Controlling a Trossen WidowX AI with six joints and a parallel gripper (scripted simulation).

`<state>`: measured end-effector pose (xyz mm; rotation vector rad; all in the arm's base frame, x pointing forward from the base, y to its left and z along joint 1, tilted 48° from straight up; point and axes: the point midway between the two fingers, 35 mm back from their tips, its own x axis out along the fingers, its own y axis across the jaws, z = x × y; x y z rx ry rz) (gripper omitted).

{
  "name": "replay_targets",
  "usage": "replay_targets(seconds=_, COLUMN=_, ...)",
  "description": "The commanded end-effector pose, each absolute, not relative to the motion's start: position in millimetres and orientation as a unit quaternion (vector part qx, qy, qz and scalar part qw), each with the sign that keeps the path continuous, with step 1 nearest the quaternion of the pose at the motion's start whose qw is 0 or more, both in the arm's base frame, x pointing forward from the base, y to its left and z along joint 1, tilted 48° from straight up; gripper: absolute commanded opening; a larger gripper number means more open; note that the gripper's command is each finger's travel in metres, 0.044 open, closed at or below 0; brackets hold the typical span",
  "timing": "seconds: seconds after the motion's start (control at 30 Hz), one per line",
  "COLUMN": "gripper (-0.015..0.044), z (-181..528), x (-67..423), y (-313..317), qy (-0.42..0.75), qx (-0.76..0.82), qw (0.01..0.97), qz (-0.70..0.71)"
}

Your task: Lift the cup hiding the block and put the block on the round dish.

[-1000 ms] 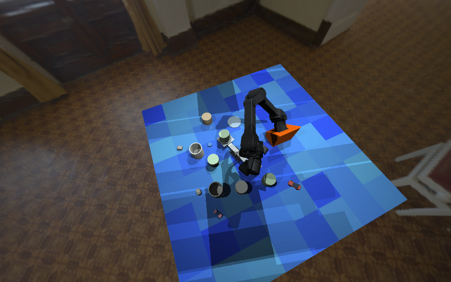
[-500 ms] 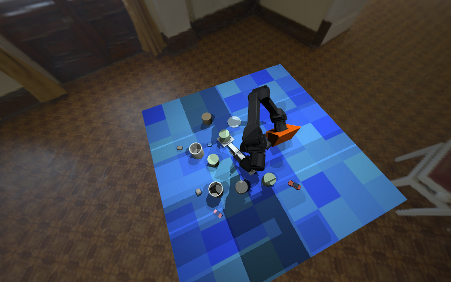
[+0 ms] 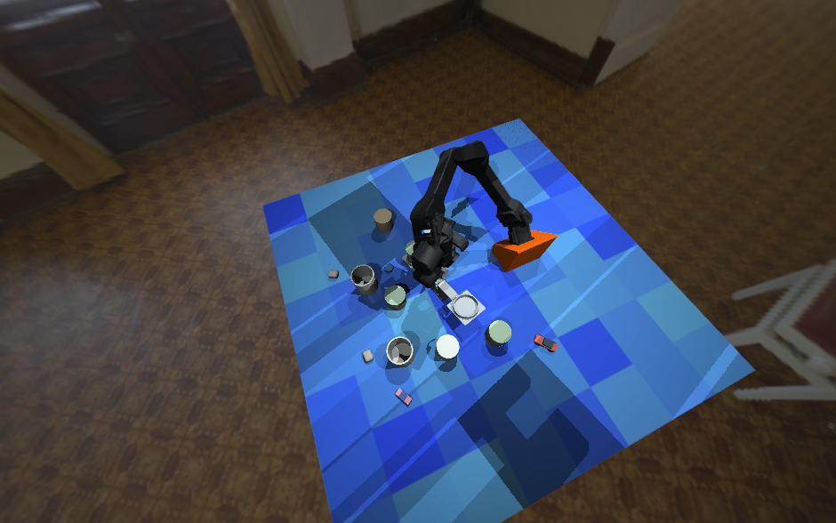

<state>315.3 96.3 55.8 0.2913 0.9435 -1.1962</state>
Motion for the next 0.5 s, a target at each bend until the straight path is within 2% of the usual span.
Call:
replay_targets(seconds=0.0, gripper=0.0000, z=77, x=320, y=66, qy=0.428, qx=0.135, qw=0.718, qz=-0.532)
replay_targets(seconds=0.47, gripper=0.0000, z=138, x=302, y=-42, qy=0.416, qx=0.134, qw=0.726, qz=-0.531)
